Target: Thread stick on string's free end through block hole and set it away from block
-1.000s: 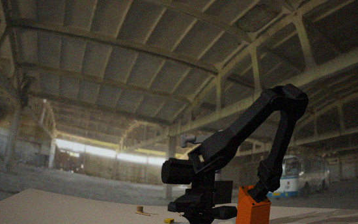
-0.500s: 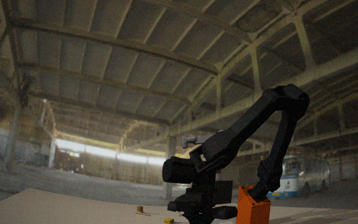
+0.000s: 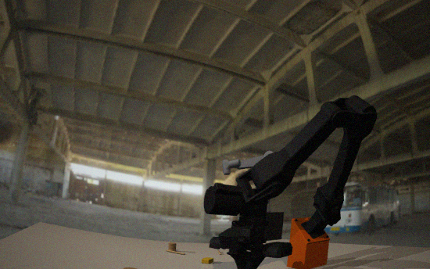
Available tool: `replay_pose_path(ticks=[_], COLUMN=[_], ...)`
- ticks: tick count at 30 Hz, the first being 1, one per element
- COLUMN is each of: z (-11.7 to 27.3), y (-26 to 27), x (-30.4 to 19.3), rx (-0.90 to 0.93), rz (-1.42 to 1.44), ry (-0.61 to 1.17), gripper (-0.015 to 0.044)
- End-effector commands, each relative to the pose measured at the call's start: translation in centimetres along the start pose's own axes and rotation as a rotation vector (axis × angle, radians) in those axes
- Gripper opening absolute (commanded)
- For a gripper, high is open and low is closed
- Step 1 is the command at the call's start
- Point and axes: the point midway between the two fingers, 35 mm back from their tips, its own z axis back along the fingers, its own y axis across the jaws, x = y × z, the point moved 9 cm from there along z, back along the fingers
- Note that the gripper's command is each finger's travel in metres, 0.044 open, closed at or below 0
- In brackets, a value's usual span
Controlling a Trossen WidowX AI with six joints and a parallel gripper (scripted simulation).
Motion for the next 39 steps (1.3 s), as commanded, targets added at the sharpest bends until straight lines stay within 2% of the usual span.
replay_pose_path(ticks=[1,39], z=[0.0,0.1], y=[0.0,-0.1], x=[-0.7,-4.5], rx=[0.0,0.002], rz=[0.002,0.001], ry=[0.001,0.003], gripper=[0.0,0.0])
